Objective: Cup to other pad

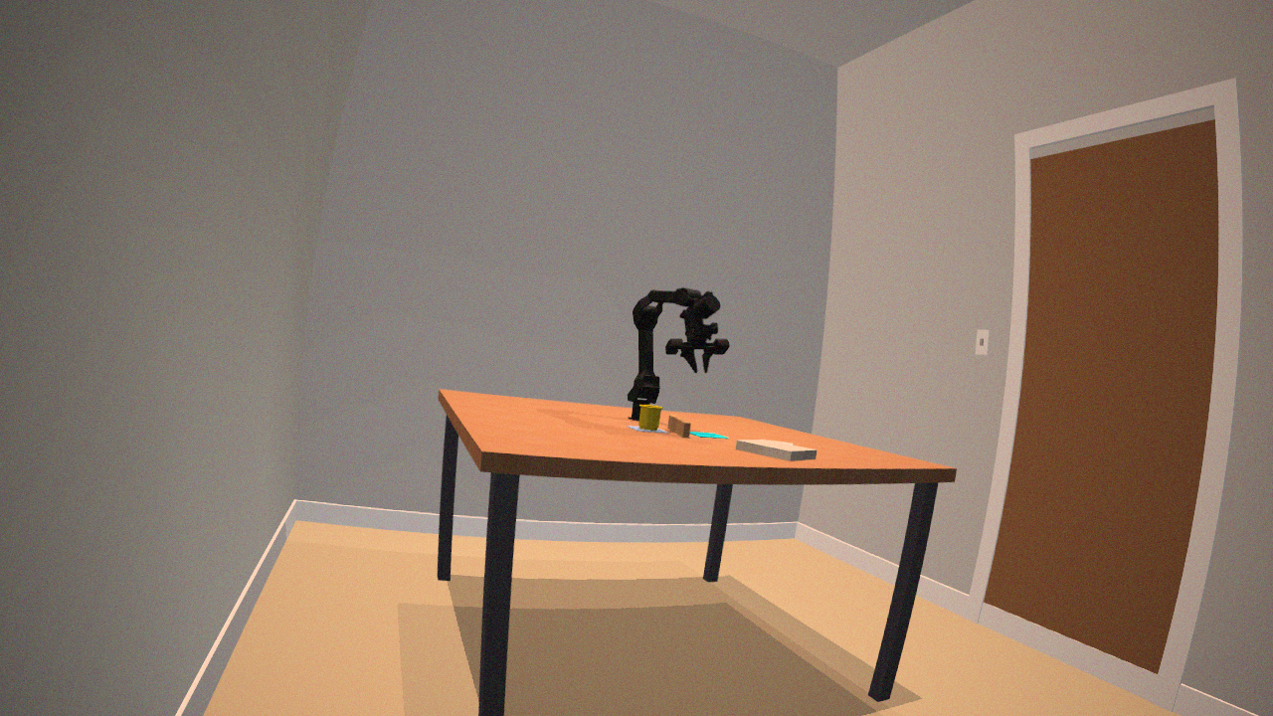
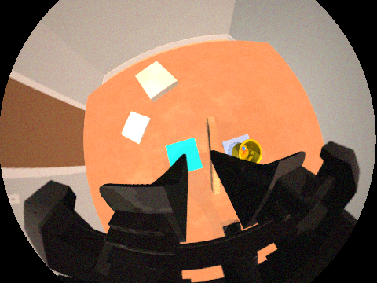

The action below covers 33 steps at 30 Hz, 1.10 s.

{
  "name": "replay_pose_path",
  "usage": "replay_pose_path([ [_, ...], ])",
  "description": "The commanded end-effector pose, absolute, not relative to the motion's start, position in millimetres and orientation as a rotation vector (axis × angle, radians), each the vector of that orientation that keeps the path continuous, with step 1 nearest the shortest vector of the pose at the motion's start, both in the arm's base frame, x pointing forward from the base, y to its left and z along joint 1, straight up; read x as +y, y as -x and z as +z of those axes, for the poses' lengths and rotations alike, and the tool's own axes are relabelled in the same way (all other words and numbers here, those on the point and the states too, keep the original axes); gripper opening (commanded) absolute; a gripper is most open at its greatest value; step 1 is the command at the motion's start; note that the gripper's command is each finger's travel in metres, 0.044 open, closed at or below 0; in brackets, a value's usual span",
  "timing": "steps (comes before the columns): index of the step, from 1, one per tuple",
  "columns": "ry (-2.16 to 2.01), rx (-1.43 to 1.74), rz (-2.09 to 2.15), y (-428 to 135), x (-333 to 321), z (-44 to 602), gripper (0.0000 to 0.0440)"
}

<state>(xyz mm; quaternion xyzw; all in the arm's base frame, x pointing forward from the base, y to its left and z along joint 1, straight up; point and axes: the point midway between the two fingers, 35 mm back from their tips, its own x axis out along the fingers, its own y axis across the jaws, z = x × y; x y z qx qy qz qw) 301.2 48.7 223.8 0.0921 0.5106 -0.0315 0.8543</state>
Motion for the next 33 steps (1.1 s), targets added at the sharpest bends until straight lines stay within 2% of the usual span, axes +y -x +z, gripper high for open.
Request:
replay_pose_path([
  [1, -0.168, 1.126, -0.082, -299, 44, 221, 0.0133],
  [13, -0.093, 1.305, -0.114, -292, 28, 204, 0.0115],
  [33, -0.006, 1.532, -0.144, -283, -9, 168, 0.0124],
])
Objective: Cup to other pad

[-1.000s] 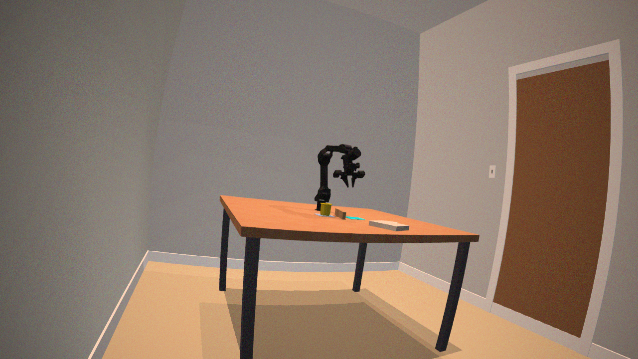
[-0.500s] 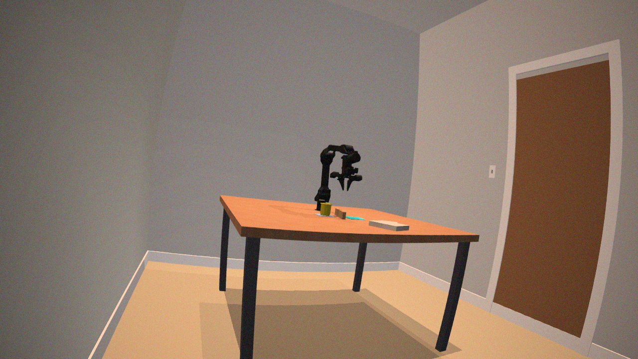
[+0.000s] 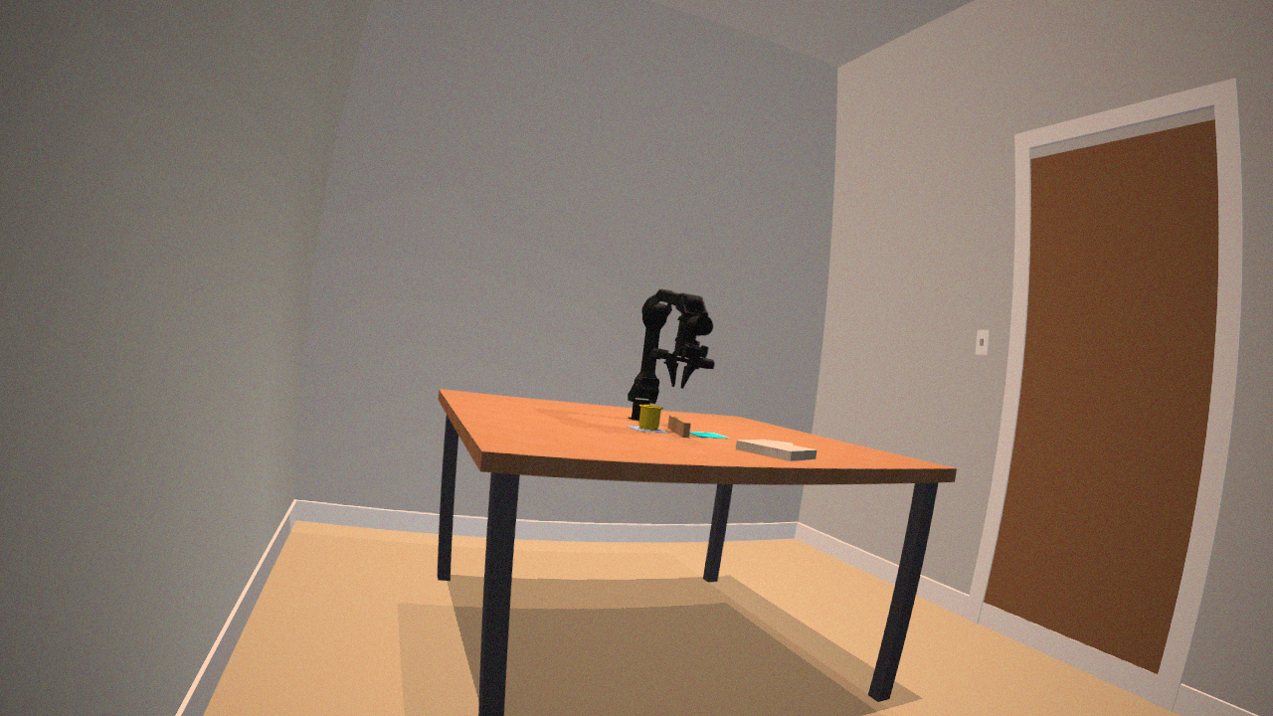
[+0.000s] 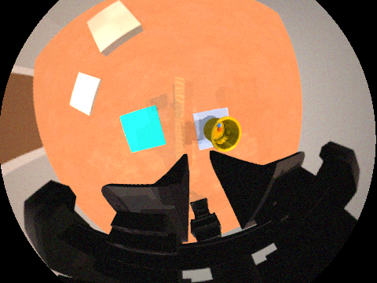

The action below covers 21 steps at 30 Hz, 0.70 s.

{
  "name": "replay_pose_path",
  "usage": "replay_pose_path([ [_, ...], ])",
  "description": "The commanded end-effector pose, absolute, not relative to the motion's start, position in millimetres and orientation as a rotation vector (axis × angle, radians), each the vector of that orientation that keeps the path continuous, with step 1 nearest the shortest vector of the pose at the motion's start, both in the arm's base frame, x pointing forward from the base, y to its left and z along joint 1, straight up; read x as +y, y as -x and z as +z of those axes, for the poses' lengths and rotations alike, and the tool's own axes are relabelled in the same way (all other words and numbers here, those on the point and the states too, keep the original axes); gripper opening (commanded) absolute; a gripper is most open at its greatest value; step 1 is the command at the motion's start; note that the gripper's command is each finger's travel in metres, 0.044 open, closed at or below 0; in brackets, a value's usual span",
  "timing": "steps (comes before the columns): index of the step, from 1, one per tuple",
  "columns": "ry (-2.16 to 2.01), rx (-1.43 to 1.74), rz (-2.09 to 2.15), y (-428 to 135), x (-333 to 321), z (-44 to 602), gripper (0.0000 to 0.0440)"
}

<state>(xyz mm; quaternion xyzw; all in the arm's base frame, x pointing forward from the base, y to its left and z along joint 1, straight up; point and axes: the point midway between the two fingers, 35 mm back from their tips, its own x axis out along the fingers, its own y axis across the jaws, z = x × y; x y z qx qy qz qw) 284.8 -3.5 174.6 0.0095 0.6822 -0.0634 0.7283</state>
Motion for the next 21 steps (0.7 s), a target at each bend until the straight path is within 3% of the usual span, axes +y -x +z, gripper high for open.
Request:
replay_pose_path([
  [1, -0.004, 1.538, -0.145, -283, -11, 167, 0.0126],
  [21, 0.047, 1.638, -0.118, -277, -44, 115, 0.0170],
])
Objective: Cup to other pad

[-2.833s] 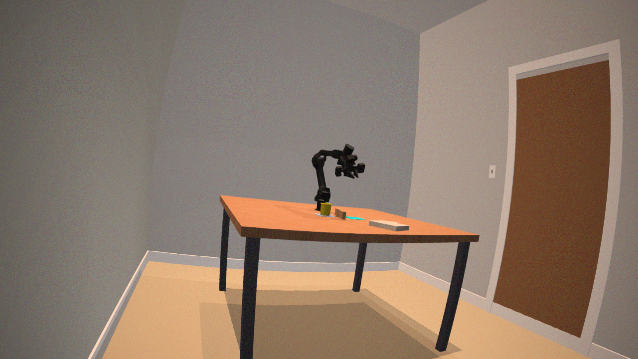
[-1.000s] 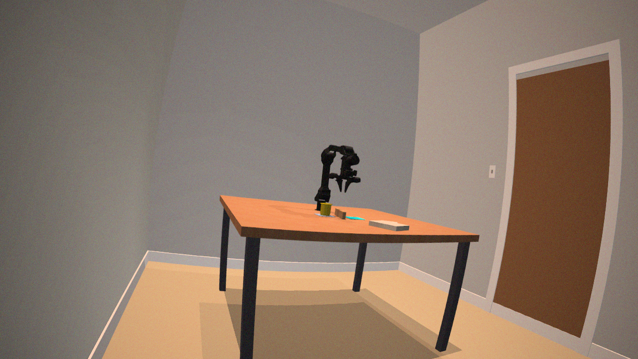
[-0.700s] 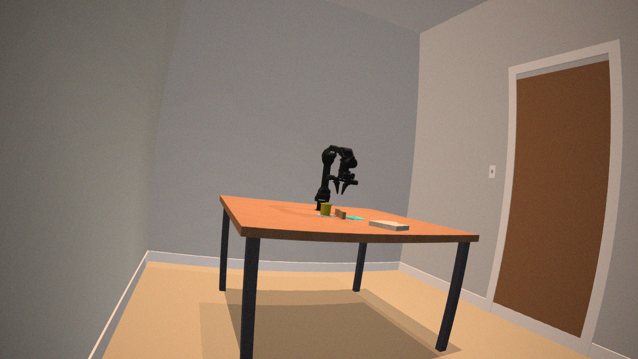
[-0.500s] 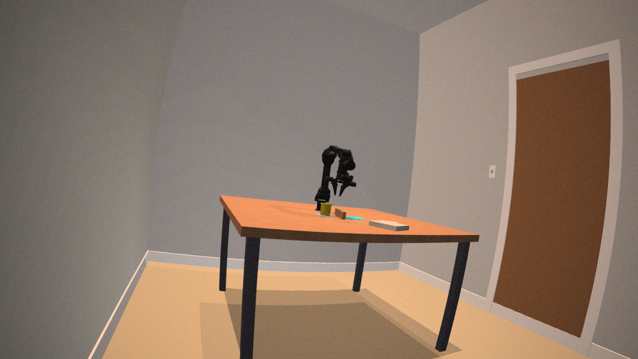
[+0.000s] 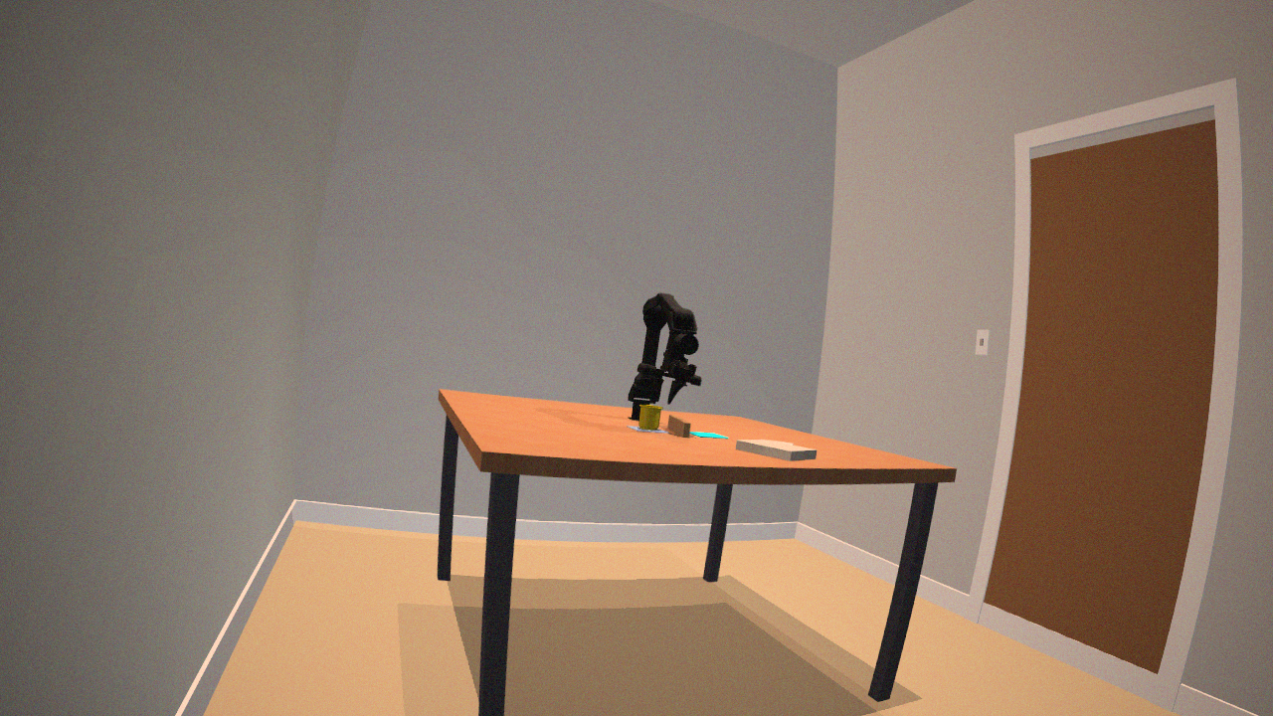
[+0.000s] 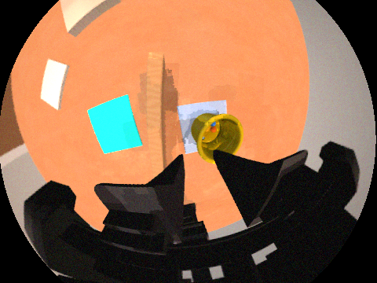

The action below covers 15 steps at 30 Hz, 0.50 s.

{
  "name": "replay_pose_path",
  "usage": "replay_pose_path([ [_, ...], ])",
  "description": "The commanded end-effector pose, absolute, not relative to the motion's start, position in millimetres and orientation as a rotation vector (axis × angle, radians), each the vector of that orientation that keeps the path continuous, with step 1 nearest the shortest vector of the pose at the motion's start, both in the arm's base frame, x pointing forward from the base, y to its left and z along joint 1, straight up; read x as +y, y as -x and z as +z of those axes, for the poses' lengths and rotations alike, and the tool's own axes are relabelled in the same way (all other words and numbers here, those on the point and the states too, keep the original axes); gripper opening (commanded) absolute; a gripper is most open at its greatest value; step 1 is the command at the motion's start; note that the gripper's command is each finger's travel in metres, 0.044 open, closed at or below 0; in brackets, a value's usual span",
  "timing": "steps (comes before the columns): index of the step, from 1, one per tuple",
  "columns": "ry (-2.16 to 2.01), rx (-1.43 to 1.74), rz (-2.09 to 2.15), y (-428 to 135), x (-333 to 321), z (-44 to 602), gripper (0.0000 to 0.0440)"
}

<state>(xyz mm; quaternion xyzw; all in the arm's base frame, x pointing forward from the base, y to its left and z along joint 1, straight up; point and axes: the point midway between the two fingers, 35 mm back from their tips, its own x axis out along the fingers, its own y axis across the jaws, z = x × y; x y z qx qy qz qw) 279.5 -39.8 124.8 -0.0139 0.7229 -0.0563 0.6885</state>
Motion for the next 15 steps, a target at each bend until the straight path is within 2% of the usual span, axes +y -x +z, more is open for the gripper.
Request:
replay_pose_path([
  [1, 0.050, 1.642, -0.114, -277, -45, 112, 0.0172],
  [15, 0.127, 1.686, 0.009, -272, -54, 64, 0.0183],
])
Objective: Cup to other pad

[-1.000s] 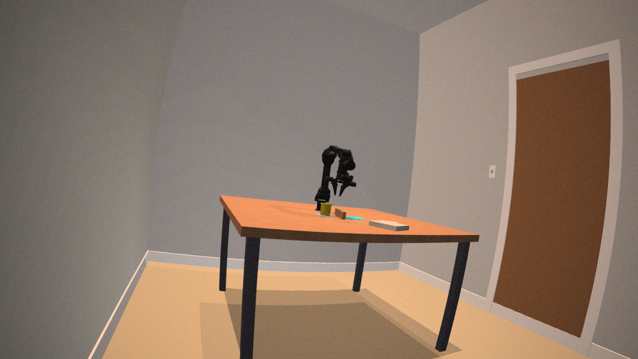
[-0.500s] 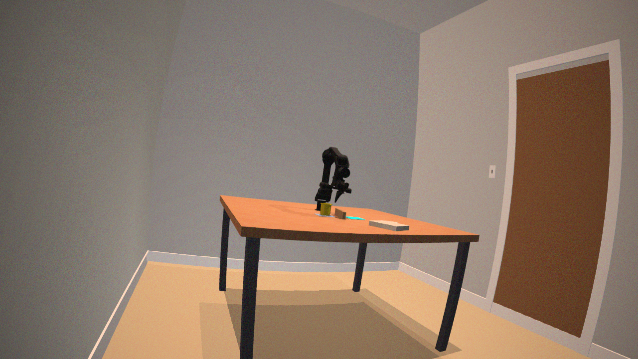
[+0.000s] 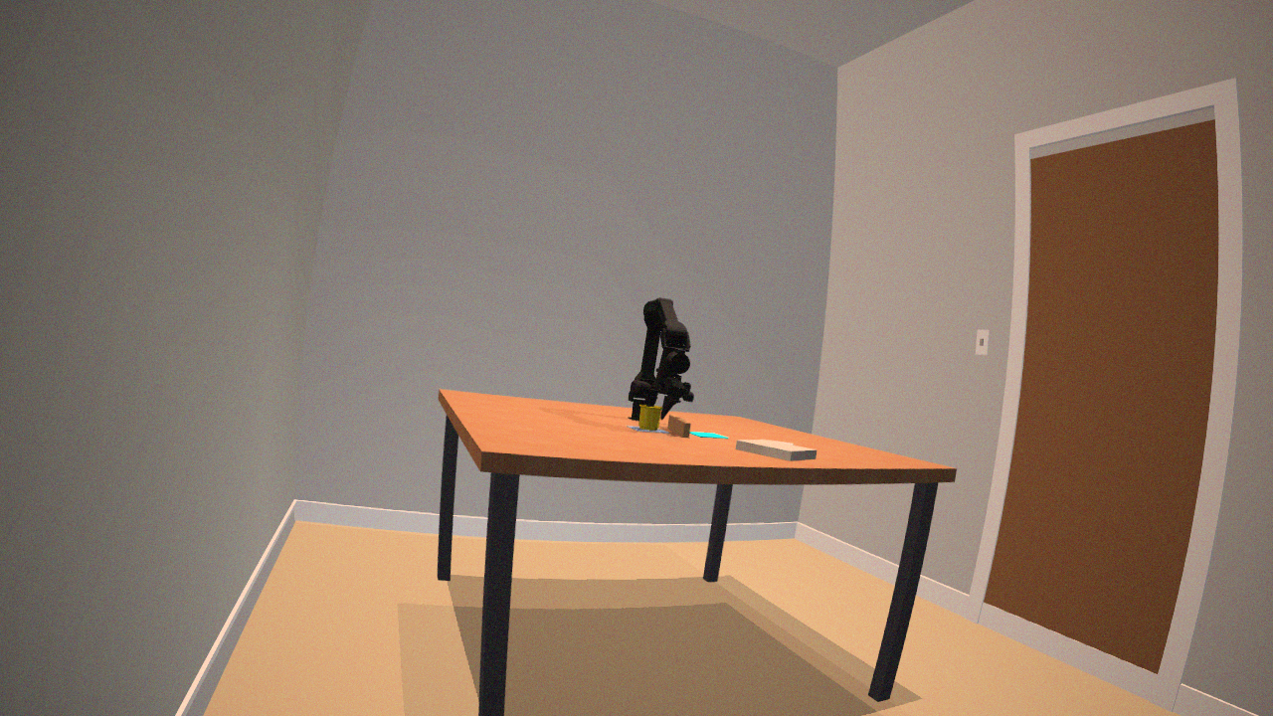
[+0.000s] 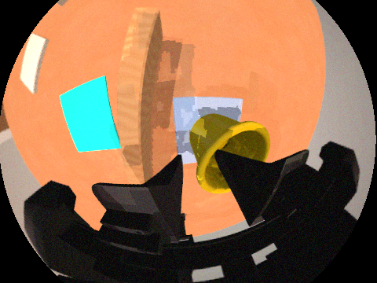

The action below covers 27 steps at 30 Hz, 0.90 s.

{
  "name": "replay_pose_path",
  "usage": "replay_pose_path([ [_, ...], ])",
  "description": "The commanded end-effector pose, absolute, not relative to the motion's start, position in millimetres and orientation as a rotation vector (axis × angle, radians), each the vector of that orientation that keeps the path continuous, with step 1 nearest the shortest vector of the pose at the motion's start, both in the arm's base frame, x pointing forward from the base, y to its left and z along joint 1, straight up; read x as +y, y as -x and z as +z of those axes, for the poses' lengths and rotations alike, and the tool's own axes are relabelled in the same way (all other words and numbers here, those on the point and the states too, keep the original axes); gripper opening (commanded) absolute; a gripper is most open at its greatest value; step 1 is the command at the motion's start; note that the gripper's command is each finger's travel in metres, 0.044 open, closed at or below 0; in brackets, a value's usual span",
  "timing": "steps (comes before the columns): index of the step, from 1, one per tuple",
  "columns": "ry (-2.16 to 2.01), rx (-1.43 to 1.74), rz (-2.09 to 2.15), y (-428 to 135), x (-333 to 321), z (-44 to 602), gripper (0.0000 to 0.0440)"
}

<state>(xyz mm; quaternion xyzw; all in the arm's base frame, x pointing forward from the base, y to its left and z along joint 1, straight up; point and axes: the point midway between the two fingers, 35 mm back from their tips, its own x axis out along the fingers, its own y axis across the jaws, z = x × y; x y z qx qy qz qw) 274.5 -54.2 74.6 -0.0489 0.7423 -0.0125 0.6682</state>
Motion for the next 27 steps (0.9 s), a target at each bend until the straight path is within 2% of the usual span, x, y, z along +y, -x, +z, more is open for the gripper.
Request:
replay_pose_path([
  [1, 0.137, 1.687, 0.023, -272, -54, 62, 0.0163],
  [7, 0.205, 1.696, 0.100, -269, -57, 53, 0.0011],
  [8, 0.215, 1.696, 0.111, -270, -57, 53, 0.0000],
  [27, 0.313, 1.621, 0.232, -289, -47, 95, 0.0005],
])
